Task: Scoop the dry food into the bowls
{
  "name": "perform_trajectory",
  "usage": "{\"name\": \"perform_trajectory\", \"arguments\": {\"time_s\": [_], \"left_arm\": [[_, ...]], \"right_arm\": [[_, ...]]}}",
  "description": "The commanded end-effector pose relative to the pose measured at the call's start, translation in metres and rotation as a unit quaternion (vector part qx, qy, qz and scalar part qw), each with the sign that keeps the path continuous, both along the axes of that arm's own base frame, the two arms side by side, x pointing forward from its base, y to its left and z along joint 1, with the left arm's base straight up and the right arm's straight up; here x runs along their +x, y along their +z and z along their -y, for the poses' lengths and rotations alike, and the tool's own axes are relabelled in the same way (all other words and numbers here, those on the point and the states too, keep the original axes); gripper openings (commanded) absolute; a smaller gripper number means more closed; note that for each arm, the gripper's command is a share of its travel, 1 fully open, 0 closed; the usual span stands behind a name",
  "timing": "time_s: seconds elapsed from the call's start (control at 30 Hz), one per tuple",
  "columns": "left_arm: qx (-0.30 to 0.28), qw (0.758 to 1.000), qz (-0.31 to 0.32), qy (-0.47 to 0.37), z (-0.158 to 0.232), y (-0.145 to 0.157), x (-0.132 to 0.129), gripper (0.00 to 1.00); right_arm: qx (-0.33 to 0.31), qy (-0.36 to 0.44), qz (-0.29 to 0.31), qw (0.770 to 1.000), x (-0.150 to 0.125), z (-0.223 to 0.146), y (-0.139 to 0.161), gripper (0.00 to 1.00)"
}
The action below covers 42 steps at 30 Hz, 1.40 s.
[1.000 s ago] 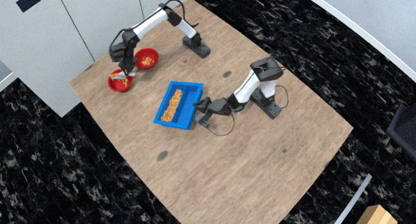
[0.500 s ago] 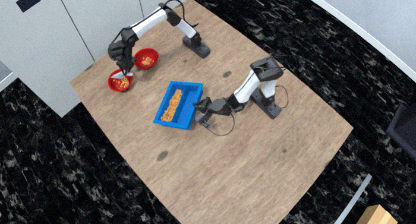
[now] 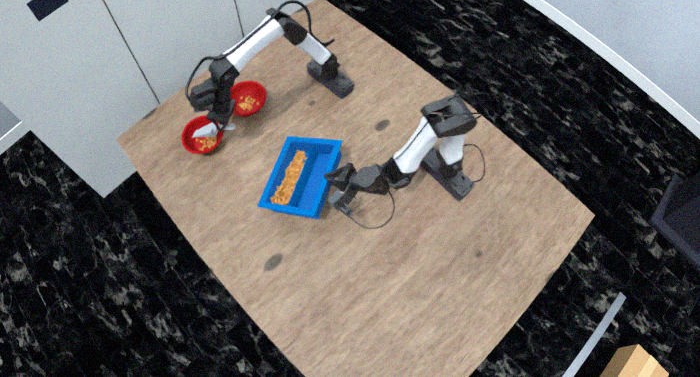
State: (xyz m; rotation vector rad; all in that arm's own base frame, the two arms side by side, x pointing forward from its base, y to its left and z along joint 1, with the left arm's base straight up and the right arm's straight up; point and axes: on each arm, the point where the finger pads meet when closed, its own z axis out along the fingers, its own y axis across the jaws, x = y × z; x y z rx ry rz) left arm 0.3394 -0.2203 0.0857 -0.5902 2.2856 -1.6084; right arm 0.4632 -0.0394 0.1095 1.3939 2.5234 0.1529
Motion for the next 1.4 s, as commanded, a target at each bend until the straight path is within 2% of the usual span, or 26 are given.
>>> {"name": "perform_trajectory", "arguments": {"time_s": [0.0,0.33,0.4,0.43,0.77,0.83,0.97,1.37], "left_arm": [[-0.016,0.997,0.073,-0.011,0.007,0.041,0.012,0.0],[-0.016,0.997,0.073,-0.011,0.007,0.041,0.012,0.0],[-0.016,0.997,0.073,-0.011,0.007,0.041,0.012,0.0],[-0.016,0.997,0.073,-0.011,0.007,0.041,0.012,0.0],[-0.016,0.997,0.073,-0.011,0.007,0.041,0.012,0.0],[-0.016,0.997,0.073,-0.011,0.007,0.041,0.012,0.0],[-0.016,0.997,0.073,-0.011,0.007,0.041,0.012,0.0],[-0.016,0.997,0.073,-0.011,0.007,0.041,0.012,0.0]], "right_arm": [[-0.029,0.018,0.047,0.998,0.005,0.012,0.033,0.0],[-0.032,0.029,0.036,0.998,0.001,0.008,0.025,0.0],[-0.034,0.029,0.056,0.997,0.01,0.008,0.039,0.0],[-0.045,0.049,0.036,0.997,-0.001,0.005,0.023,0.0],[-0.152,0.178,0.042,0.971,-0.022,0.02,0.004,0.0],[-0.152,0.178,0.042,0.971,-0.022,0.02,0.004,0.0],[-0.192,0.227,0.044,0.954,-0.03,0.024,-0.005,0.0],[-0.195,0.224,0.066,0.952,-0.018,0.023,0.01,0.0]]}}
